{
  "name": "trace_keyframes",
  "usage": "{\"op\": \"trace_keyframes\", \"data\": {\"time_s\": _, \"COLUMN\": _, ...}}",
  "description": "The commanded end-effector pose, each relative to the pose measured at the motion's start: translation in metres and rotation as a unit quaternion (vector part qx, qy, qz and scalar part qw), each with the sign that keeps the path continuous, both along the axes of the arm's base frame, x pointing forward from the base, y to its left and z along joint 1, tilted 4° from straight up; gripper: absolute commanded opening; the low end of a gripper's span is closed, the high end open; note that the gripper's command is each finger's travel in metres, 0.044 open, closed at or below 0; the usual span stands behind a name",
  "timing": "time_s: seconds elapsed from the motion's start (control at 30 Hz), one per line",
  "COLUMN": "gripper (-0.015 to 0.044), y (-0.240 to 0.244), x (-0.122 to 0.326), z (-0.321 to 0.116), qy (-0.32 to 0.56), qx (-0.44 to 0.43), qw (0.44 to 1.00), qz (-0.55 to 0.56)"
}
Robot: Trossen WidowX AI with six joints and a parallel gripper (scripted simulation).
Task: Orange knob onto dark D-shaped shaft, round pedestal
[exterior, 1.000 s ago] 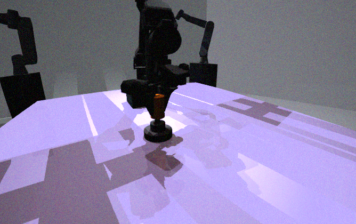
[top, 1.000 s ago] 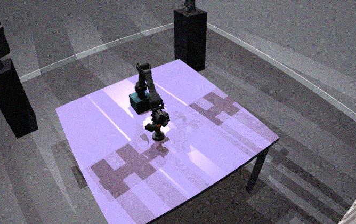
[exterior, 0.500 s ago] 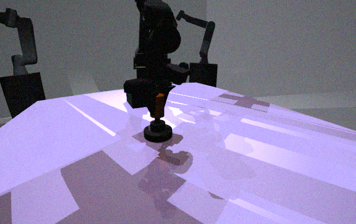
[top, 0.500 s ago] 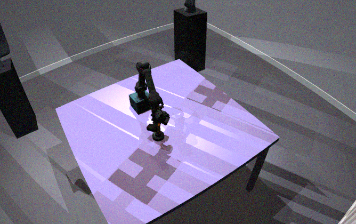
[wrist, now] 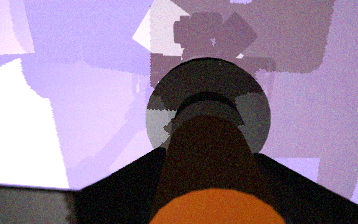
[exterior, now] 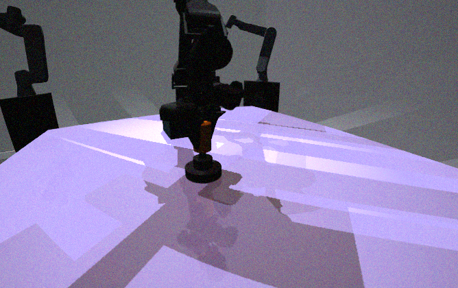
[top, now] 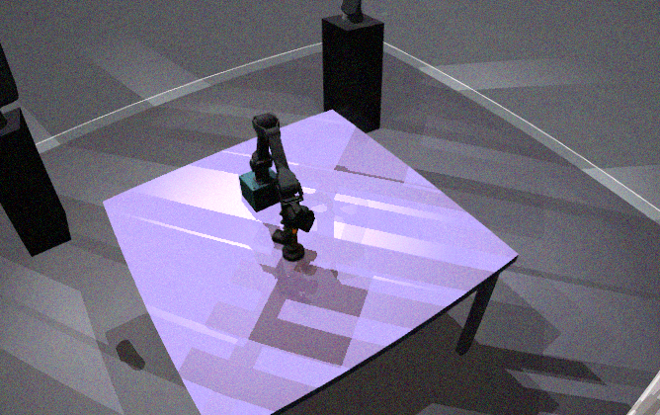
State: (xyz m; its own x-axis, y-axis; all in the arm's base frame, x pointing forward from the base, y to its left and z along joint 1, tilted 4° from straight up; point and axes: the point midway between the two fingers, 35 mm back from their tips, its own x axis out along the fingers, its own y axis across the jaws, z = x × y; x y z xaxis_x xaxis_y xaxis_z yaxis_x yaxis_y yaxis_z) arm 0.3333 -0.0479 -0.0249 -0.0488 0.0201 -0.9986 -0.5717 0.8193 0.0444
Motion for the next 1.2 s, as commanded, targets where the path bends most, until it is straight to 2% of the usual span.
{"op": "trace_keyframes", "data": {"time_s": 0.0, "gripper": 0.0, "y": -0.0006, "x": 0.0015, "z": 0.0009, "qy": -0.001, "qx": -0.001, "qw": 1.0, "qz": 0.002}}
{"op": "trace_keyframes", "data": {"time_s": 0.2, "gripper": 0.0, "y": -0.0013, "x": 0.0037, "z": 0.0044, "qy": -0.001, "qx": -0.001, "qw": 1.0, "qz": 0.006}}
{"op": "trace_keyframes", "data": {"time_s": 0.43, "gripper": 0.0, "y": -0.0012, "x": 0.0055, "z": 0.0035, "qy": -0.003, "qx": 0.004, "qw": 0.994, "qz": 0.106}}
{"op": "trace_keyframes", "data": {"time_s": 1.17, "gripper": 0.0, "y": -0.0004, "x": -0.0002, "z": -0.0006, "qy": -0.003, "qx": 0.004, "qw": 0.994, "qz": 0.106}}
